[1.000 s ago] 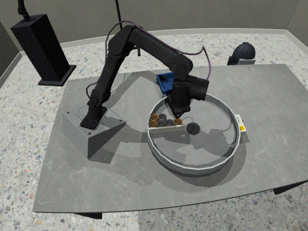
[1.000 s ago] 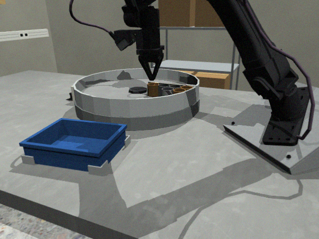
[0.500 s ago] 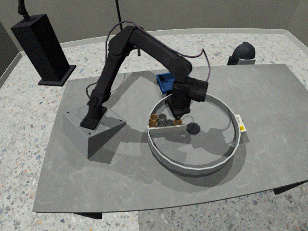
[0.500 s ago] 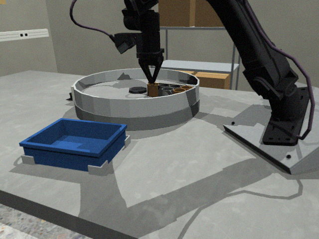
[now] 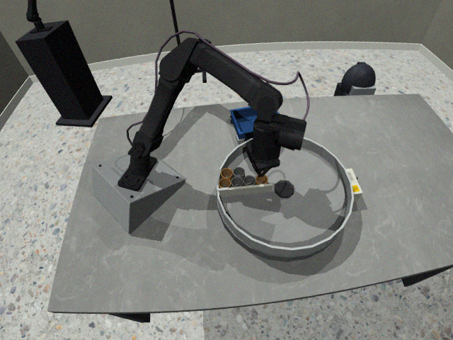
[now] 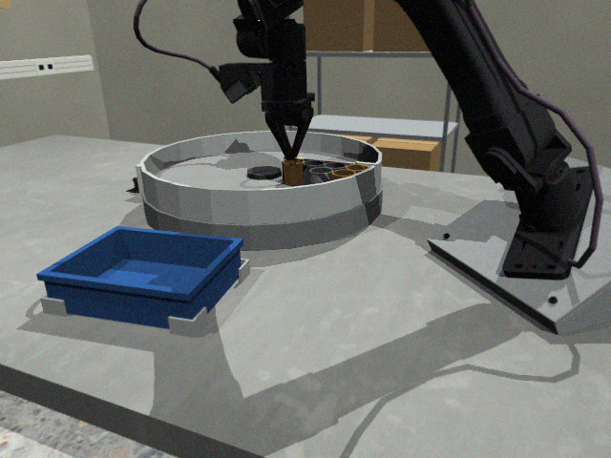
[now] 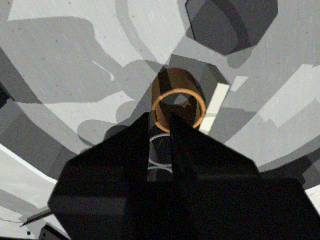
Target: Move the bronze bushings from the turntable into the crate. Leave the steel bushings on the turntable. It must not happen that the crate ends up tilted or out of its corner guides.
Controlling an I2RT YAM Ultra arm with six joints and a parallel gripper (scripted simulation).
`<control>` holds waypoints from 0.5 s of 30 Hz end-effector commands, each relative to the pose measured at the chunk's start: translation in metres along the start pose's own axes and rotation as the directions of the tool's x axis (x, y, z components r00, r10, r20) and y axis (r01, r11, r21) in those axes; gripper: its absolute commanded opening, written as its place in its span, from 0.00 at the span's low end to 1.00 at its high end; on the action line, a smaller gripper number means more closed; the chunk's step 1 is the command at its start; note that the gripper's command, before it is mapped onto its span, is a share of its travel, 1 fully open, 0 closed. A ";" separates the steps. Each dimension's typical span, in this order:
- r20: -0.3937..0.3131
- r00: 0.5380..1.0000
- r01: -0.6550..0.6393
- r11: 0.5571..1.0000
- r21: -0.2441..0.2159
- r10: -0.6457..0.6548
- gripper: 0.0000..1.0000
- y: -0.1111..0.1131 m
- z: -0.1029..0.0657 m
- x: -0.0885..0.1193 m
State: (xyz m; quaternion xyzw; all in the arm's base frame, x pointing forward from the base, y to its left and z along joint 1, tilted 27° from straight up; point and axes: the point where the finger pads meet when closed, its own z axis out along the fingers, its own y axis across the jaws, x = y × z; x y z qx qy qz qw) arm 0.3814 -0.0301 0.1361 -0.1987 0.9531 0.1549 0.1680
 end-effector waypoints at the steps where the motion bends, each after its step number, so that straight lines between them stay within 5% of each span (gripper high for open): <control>1: 0.050 0.999 0.003 0.999 0.036 -0.005 0.15 -0.008 -0.016 -0.011; 15: 0.043 0.999 0.006 0.999 0.031 -0.007 0.15 -0.003 -0.014 -0.009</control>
